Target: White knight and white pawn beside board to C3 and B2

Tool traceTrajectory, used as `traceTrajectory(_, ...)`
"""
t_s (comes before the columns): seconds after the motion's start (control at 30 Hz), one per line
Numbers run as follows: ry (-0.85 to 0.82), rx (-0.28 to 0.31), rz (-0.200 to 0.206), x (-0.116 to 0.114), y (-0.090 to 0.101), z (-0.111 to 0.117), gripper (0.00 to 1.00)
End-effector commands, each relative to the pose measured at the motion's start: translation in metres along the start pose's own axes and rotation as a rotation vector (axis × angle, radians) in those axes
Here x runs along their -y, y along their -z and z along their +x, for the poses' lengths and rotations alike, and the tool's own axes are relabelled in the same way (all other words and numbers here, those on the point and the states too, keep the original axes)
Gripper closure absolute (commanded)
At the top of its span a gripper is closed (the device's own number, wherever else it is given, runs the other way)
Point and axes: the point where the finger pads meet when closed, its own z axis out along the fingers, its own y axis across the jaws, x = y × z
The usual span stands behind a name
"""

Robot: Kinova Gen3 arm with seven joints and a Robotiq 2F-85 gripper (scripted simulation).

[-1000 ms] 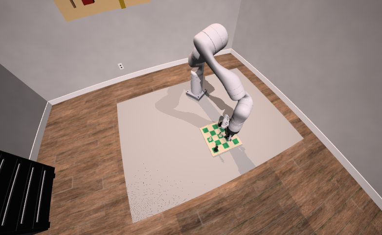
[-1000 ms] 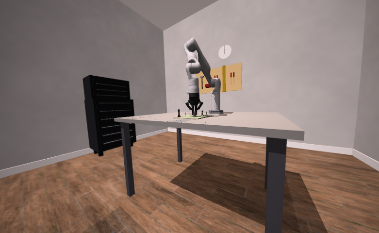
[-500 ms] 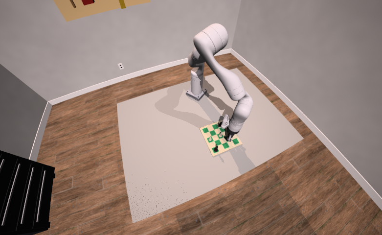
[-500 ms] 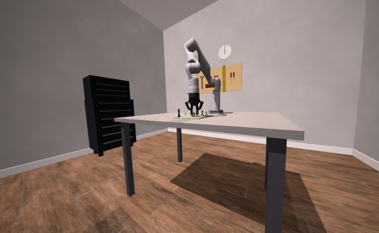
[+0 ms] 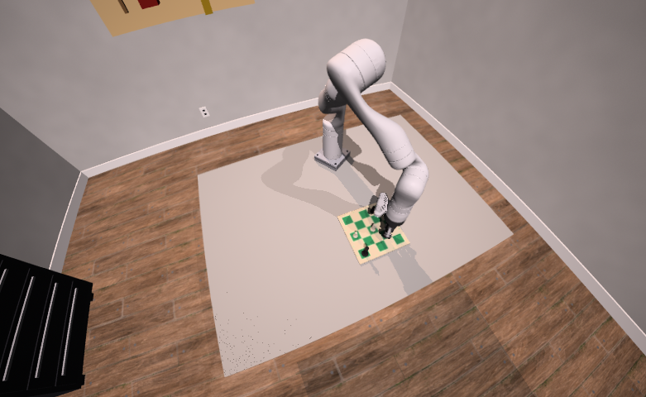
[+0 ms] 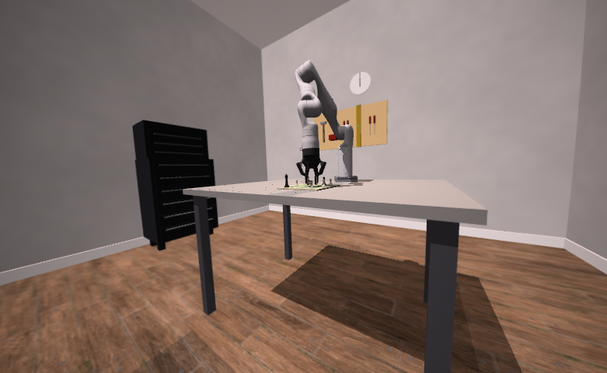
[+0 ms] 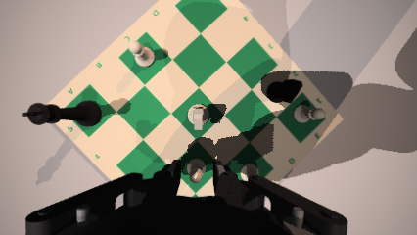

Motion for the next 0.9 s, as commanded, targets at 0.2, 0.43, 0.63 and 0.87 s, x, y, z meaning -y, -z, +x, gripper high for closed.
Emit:
traceTrajectory(0.2, -0.001, 0.004, 0.004, 0.001, 0.034, -0.001, 0.66)
traceTrajectory(0.43, -0.001, 0.004, 0.004, 0.001, 0.061, -0.001, 0.66)
traceTrajectory(0.63, -0.001, 0.004, 0.004, 0.001, 0.084, -0.001, 0.66)
traceTrajectory(0.87, -0.001, 0.004, 0.004, 0.001, 0.089, -0.001, 0.00)
